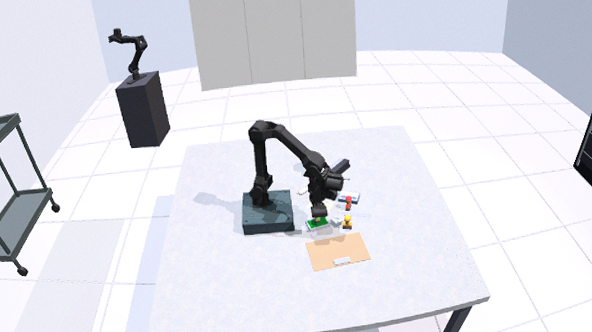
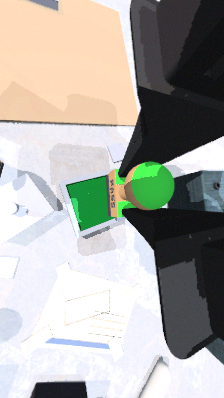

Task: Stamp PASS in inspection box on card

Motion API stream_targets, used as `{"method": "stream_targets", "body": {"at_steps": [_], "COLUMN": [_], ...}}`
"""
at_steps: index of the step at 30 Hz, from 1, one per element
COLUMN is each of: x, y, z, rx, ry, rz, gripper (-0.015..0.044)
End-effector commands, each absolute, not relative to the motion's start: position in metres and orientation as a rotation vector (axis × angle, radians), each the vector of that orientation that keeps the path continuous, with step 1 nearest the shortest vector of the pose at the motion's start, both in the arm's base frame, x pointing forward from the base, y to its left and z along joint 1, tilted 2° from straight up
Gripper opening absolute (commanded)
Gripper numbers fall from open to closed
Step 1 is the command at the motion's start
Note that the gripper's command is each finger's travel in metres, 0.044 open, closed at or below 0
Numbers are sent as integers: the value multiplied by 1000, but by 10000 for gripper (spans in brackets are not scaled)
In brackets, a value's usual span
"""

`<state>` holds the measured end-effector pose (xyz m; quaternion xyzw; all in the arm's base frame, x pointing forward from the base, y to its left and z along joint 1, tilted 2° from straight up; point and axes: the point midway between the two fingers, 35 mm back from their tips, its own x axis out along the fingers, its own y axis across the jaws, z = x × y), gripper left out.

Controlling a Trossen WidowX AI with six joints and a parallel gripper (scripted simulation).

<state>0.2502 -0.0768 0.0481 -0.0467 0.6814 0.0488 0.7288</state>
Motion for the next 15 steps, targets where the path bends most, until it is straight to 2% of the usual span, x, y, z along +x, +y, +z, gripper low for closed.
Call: {"method": "stream_targets", "body": {"at_steps": [1, 15], "x": [251, 249], "y": [-77, -76], "z": [55, 77], "rx": [-103, -103], "ry": [1498, 1498], "rz": [110, 110], "gripper": [0, 0]}}
